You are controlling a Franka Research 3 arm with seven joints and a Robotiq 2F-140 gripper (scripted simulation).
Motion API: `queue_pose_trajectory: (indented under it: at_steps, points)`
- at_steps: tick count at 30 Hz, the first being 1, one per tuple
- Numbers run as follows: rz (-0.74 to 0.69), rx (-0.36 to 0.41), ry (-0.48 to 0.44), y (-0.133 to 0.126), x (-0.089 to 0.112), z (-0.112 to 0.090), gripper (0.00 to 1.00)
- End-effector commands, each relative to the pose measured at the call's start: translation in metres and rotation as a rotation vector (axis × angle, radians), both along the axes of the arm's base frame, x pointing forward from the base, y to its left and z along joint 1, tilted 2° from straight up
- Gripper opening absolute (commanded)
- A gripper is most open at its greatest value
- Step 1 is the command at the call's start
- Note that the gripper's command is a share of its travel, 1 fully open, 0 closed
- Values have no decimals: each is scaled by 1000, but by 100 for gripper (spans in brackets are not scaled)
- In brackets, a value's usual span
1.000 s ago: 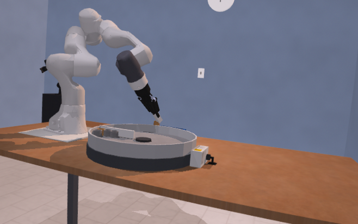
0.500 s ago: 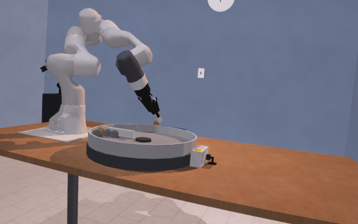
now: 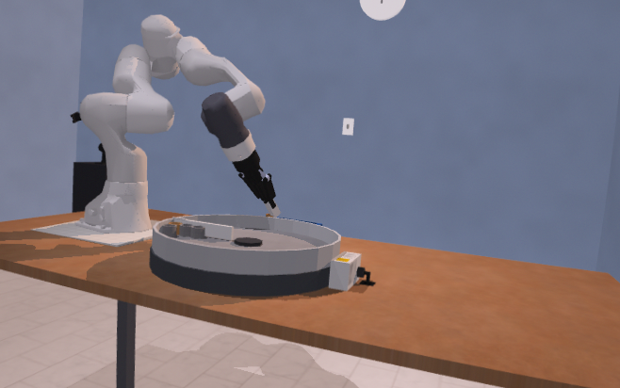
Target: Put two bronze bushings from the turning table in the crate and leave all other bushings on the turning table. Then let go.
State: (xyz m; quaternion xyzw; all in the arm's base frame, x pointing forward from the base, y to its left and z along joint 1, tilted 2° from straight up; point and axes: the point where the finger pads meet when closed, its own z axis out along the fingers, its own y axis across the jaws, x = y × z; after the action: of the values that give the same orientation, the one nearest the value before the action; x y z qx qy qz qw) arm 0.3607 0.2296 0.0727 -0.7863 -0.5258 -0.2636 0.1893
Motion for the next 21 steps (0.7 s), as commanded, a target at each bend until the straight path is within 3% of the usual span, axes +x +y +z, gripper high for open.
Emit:
queue_pose_trajectory:
  at_steps: [1, 21]
  points:
    - [10, -2, -18, 0, 3, -2, 0]
    - [10, -2, -18, -1, 3, -26, 0]
